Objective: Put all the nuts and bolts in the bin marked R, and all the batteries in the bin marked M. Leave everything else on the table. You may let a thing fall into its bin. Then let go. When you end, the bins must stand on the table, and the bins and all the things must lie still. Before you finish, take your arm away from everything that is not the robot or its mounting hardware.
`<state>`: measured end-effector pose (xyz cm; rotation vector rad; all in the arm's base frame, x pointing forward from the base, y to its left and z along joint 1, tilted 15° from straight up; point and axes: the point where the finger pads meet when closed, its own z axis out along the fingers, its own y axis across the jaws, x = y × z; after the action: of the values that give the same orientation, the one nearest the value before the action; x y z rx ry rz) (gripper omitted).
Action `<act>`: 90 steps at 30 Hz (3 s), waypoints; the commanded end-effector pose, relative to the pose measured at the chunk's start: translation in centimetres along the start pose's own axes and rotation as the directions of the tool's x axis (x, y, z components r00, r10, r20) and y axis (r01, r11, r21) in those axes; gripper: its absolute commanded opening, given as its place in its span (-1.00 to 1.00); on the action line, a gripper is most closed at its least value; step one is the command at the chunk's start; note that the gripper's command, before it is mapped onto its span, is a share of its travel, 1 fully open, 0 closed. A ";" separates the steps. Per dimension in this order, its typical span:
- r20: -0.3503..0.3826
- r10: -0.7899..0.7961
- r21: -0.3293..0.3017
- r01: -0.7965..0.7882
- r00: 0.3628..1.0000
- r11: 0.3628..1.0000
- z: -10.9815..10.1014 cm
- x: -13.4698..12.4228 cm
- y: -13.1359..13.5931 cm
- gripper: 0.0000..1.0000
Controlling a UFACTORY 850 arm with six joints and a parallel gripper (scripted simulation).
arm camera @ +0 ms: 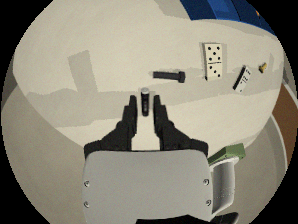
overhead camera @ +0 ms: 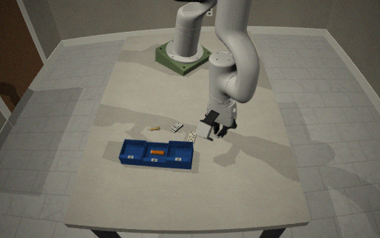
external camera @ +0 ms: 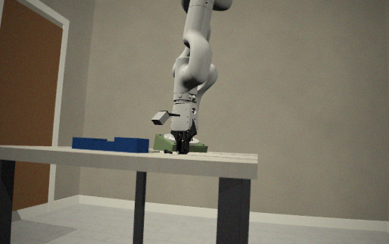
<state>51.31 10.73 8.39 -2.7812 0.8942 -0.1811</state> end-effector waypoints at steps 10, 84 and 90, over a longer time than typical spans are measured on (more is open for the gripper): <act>-0.004 0.000 0.008 0.000 1.000 1.000 0.4 0.0 0.0 -0.53; -0.004 0.000 0.008 0.000 1.000 1.000 -5.6 0.0 0.0 -1.00; -0.004 0.000 0.008 0.000 1.000 1.000 -6.3 0.0 0.0 -1.00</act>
<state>50.15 9.70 14.12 -2.7738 0.8913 -0.1885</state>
